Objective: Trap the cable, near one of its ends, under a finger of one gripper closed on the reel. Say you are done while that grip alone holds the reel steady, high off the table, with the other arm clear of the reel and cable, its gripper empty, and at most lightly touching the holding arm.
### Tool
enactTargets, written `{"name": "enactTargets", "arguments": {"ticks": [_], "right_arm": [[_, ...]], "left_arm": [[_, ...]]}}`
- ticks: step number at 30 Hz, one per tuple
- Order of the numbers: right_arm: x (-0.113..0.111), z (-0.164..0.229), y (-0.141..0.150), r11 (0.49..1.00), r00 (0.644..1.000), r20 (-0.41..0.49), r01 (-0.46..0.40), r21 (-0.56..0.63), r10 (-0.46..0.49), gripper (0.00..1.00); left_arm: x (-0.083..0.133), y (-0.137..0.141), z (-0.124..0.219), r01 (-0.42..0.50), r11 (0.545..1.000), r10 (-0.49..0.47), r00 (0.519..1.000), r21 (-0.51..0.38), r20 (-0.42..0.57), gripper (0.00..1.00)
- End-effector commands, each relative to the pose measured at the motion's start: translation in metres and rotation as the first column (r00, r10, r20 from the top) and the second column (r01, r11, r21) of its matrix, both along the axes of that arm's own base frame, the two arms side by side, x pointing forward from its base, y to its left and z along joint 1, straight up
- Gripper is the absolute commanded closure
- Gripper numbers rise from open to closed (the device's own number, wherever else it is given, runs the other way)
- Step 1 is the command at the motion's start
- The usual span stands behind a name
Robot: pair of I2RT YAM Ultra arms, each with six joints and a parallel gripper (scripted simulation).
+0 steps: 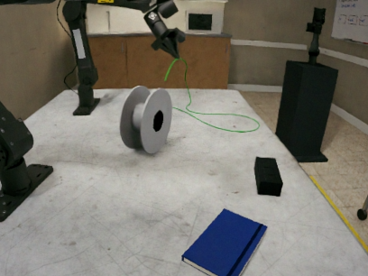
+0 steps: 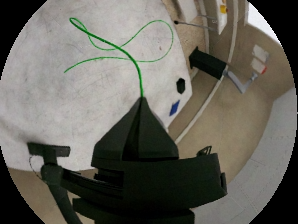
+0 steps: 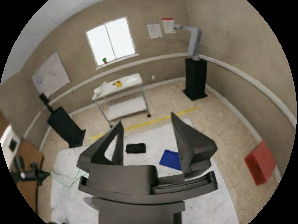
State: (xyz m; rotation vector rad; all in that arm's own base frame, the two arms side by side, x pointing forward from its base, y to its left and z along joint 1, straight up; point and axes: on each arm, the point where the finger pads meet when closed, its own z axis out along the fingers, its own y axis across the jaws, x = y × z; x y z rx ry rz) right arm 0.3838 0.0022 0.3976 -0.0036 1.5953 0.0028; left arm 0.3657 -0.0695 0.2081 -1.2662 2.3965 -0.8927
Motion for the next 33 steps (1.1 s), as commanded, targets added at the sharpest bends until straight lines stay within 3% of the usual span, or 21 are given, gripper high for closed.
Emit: {"name": "enactTargets", "arguments": {"ticks": [1,13,20,33], "right_arm": [[-0.011,0.034,-0.007,1.000,0.996,0.084,0.023,0.003,-0.023,0.25],[-0.011,0.034,-0.007,1.000,0.996,0.084,0.023,0.003,-0.023,0.25],[-0.011,0.034,-0.007,1.000,0.996,0.084,0.023,0.003,-0.023,0.25],[-0.011,0.034,-0.007,1.000,0.996,0.084,0.023,0.003,-0.023,0.25]], "left_arm": [[0.027,0.003,0.005,-0.128,0.991,0.127,0.991,0.026,0.035,1.00],[0.049,-0.073,0.003,-0.129,0.991,0.128,0.991,0.023,0.033,1.00],[0.045,-0.081,0.007,-0.126,0.992,0.126,0.991,0.021,0.037,1.00],[0.028,-0.069,0.001,-0.137,0.990,0.136,0.991,0.038,0.014,1.00]]}}
